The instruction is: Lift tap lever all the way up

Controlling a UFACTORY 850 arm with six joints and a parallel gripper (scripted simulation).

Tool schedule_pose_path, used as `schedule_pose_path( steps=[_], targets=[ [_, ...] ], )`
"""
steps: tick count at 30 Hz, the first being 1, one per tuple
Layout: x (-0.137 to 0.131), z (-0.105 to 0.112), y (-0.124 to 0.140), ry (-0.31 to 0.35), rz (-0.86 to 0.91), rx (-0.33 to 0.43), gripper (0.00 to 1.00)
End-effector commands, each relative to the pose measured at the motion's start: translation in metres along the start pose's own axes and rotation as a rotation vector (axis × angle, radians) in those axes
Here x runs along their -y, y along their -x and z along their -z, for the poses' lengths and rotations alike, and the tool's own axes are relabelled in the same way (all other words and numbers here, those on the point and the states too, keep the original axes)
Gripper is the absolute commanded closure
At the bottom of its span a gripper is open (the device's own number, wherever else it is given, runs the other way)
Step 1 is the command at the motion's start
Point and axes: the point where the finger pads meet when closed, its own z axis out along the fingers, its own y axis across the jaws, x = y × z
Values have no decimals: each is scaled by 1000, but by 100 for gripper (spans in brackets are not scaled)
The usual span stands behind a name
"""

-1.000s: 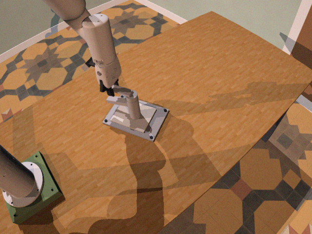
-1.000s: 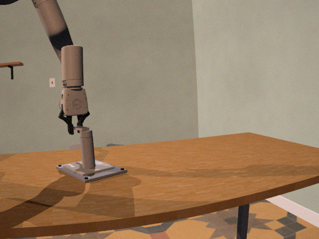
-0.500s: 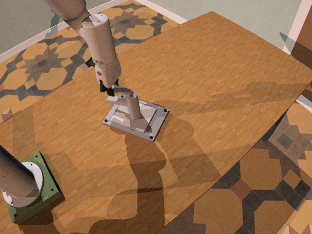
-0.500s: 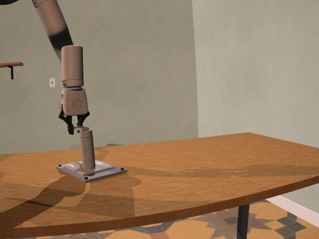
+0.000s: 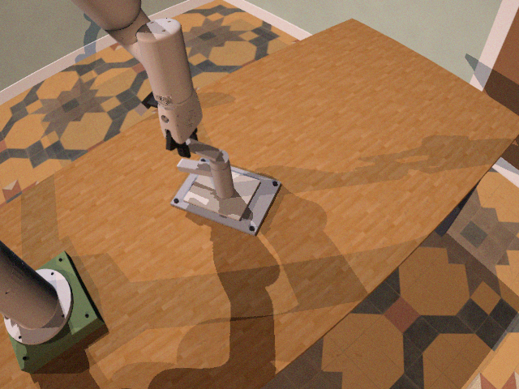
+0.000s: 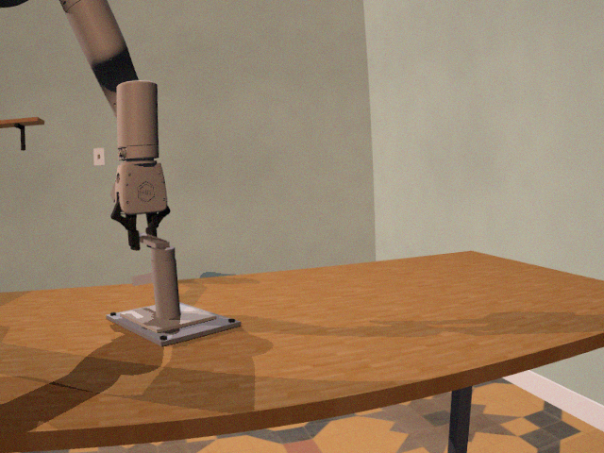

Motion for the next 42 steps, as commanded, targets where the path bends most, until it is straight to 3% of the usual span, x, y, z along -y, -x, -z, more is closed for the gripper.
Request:
schedule_pose_path(
  steps=[1, 9, 37, 38, 42],
  targets=[
    [-1, 11, 4, 2, 0, 1, 100],
    [-1, 21, 10, 2, 0, 1, 100],
    [-1, 24, 11, 2, 0, 1, 100],
    [-1, 24, 11, 2, 0, 1, 31],
    [-1, 24, 11, 2, 0, 1, 31]
  ],
)
